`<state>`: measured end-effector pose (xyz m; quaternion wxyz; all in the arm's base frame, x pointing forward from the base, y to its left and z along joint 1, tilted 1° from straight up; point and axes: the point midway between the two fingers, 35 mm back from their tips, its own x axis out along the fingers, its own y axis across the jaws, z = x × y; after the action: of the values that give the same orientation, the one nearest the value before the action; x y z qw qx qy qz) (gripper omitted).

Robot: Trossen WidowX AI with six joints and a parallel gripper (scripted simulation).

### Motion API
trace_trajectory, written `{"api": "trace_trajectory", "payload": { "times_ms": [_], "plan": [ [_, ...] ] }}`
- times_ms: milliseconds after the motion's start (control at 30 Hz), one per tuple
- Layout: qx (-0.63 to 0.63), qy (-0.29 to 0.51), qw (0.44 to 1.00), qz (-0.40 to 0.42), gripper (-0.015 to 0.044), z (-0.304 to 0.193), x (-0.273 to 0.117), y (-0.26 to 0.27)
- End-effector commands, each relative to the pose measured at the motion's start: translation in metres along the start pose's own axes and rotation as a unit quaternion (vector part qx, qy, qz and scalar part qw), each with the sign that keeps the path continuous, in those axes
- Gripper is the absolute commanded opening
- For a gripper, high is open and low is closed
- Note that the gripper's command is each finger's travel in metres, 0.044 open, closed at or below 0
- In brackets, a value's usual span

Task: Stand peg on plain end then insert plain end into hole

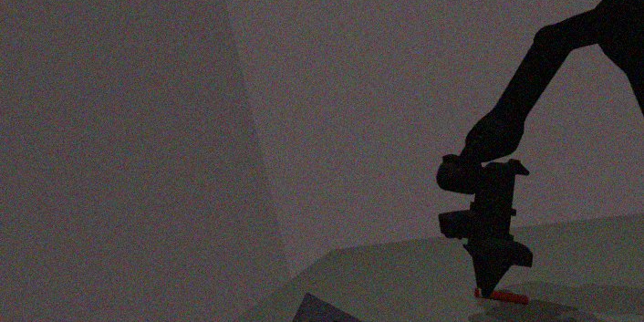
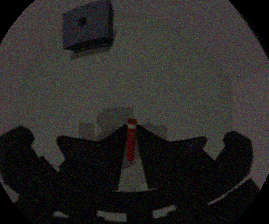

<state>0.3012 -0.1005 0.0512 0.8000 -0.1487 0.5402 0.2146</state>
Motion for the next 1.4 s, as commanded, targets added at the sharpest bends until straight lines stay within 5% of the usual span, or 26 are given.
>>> {"api": "trace_trajectory", "payload": {
  "times_ms": [0, 1367],
  "plan": [
    [-0.004, -0.019, 1.0, 0.0, 0.0049, -0.001, -0.002, 0.0],
    [-0.004, -0.194, 0.981, 0.001, 0.0049, -0.019, -0.023, 0.0]
  ]
}}
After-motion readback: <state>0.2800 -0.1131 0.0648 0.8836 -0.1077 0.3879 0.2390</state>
